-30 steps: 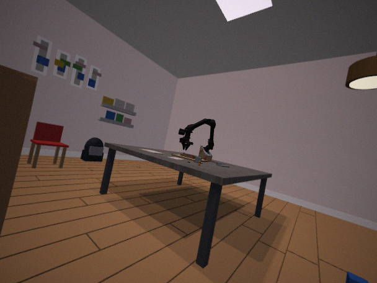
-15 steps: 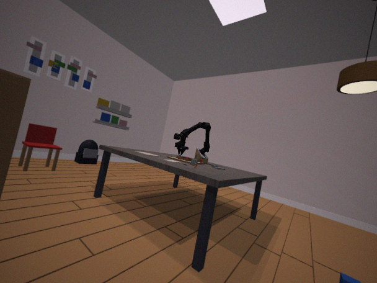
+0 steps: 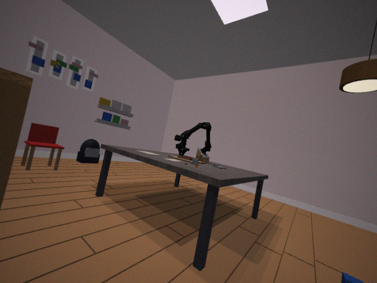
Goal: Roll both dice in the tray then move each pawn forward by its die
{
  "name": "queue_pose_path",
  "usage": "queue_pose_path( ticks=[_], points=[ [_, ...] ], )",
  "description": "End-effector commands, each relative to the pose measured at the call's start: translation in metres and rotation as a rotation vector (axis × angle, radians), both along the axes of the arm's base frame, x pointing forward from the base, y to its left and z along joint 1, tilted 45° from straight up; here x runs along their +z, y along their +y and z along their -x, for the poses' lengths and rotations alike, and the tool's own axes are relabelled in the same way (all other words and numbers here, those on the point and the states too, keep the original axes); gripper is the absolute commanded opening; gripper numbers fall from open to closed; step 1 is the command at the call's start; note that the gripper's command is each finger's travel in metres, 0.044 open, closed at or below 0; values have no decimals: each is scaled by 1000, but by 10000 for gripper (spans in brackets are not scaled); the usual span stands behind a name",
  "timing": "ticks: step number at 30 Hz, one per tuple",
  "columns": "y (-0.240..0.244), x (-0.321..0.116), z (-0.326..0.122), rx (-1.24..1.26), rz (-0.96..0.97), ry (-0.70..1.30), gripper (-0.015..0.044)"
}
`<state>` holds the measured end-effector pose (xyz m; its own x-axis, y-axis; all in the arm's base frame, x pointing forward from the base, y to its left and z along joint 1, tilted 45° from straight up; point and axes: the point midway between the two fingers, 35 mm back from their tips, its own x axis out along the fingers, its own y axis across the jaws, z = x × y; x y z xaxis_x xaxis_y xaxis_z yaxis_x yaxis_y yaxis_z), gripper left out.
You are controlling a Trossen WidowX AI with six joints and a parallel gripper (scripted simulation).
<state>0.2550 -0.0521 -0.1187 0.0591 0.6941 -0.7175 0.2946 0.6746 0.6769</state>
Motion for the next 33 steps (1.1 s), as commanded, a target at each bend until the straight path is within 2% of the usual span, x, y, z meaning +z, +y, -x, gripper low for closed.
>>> queue_pose_path(
  ticks=[1,6,16,20,33],
  points=[
    [3,-2,0,-6,-5,1,200],
    [3,-2,0,-6,-5,1,69],
    [3,-2,0,-6,-5,1,2],
    [-5,4,-1,-7,-3,1,0],
    [-74,74,4,-7,3,4,0]
  ],
)
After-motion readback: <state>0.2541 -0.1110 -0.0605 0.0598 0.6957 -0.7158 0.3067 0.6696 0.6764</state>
